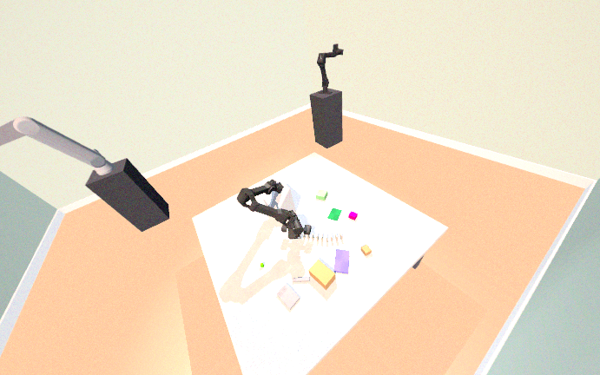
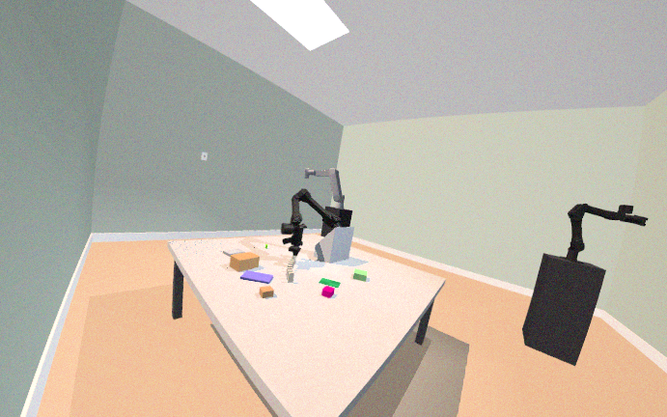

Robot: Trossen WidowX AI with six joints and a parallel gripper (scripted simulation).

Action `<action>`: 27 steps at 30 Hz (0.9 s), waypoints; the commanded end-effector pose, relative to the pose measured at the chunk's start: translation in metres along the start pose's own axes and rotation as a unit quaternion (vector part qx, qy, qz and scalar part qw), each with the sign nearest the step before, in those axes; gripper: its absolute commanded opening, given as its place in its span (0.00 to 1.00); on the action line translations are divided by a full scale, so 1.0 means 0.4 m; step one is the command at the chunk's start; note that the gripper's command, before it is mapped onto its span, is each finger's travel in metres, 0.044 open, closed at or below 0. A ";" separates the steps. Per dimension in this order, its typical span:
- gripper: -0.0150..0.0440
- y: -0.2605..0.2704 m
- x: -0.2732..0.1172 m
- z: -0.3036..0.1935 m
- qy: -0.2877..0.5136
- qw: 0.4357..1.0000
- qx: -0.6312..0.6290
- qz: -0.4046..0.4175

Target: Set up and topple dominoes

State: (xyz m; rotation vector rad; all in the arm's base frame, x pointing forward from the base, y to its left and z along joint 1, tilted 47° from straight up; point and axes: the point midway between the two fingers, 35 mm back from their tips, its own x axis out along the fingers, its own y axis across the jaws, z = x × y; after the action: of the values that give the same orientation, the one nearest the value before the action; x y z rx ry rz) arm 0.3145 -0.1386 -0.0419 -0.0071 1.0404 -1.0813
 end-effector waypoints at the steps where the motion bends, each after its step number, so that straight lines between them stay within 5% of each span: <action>1: 0.25 0.000 -0.009 0.002 0.000 1.000 0.003 0.000; 10: 0.25 0.068 -0.150 -0.003 -0.002 1.000 0.002 0.000; 27: 0.25 0.070 -0.153 -0.003 -0.002 1.000 0.002 0.000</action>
State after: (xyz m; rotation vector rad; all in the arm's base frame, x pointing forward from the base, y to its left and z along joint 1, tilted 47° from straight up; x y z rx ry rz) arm 0.3292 -0.0794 -0.0141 -0.0053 1.0391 -1.0789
